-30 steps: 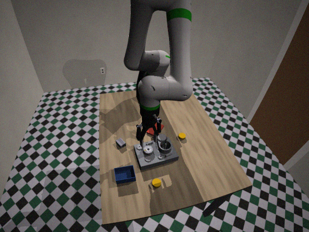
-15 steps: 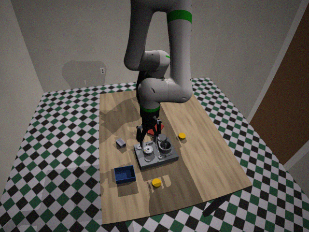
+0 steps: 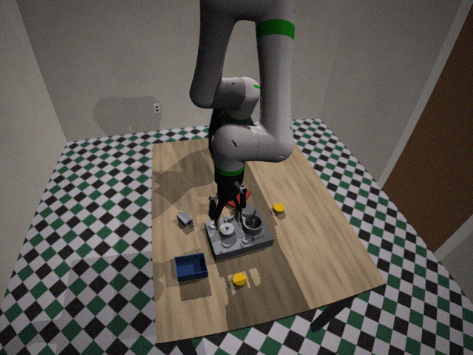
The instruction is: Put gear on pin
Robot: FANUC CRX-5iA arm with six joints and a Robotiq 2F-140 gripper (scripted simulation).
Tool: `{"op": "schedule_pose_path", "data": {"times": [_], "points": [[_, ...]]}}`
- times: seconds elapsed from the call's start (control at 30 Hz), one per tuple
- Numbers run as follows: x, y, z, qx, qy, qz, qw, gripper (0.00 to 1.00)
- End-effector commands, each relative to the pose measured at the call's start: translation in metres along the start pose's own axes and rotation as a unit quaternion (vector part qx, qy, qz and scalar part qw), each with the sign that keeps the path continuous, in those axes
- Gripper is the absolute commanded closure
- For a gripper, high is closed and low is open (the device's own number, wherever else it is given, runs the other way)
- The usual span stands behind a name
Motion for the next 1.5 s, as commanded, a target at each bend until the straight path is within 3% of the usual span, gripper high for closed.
{"op": "schedule_pose_path", "data": {"times": [0.0, 1.47], "points": [[0.0, 0.0, 0.0037, 0.0, 0.0, 0.0, 1.0, 0.47], [0.0, 0.0001, 0.0132, 0.0, 0.0, 0.0, 1.0, 0.47]]}}
Point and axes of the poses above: the point where the finger pads meet when closed, its own z axis out along the fingers, its own y axis across the jaws, x = y × z, the point moved 8 cm from there along -z, back along the fingers, and after that the axes turned 9 degrees about -z, right-handed, at the moved point
